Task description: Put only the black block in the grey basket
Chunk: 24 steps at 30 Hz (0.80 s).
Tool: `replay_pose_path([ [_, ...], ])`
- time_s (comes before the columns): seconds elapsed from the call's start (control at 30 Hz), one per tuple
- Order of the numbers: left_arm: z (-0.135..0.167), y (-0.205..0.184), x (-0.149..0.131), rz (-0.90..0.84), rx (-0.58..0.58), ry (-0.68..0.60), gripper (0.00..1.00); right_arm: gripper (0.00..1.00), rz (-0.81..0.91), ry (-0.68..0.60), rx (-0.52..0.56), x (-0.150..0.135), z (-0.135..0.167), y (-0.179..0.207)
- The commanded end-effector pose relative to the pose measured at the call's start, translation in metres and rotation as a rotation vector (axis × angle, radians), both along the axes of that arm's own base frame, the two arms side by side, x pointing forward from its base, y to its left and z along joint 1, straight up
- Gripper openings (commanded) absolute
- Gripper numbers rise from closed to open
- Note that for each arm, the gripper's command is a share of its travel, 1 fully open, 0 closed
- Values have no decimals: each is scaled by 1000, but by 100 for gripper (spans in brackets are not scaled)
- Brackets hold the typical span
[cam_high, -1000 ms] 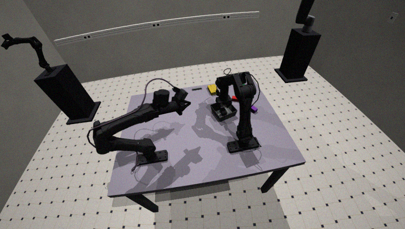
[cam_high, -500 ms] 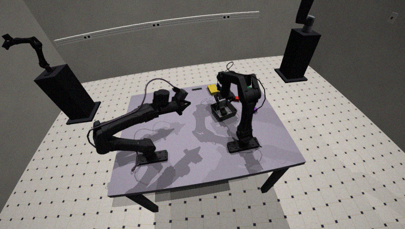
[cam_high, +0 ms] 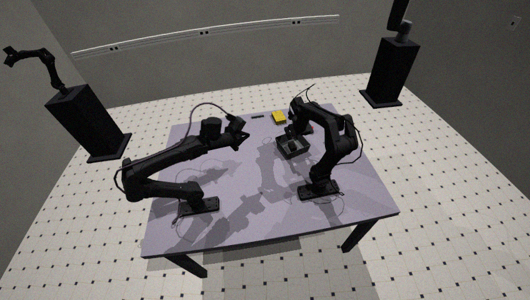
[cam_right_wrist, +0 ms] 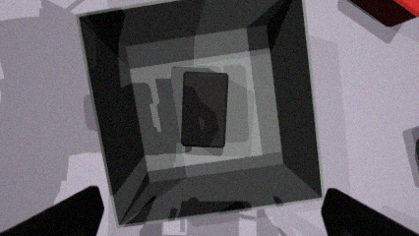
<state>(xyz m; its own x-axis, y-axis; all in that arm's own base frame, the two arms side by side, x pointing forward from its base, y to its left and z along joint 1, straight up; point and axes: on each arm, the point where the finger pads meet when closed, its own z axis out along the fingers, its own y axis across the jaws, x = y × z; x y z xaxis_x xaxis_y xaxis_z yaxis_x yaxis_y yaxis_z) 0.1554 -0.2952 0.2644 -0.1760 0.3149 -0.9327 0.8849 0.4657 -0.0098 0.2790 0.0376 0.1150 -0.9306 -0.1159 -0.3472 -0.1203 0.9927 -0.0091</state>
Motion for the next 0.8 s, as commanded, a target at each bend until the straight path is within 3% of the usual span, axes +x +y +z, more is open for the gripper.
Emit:
replay_pose_path([
  [0.0,6,3,-2,-5,-24,-9,0,100,32,-116,0,3,19,4],
  [0.77,9,1,-3,-11,-25,-10,0,100,33,-121,1,-1,22,4],
])
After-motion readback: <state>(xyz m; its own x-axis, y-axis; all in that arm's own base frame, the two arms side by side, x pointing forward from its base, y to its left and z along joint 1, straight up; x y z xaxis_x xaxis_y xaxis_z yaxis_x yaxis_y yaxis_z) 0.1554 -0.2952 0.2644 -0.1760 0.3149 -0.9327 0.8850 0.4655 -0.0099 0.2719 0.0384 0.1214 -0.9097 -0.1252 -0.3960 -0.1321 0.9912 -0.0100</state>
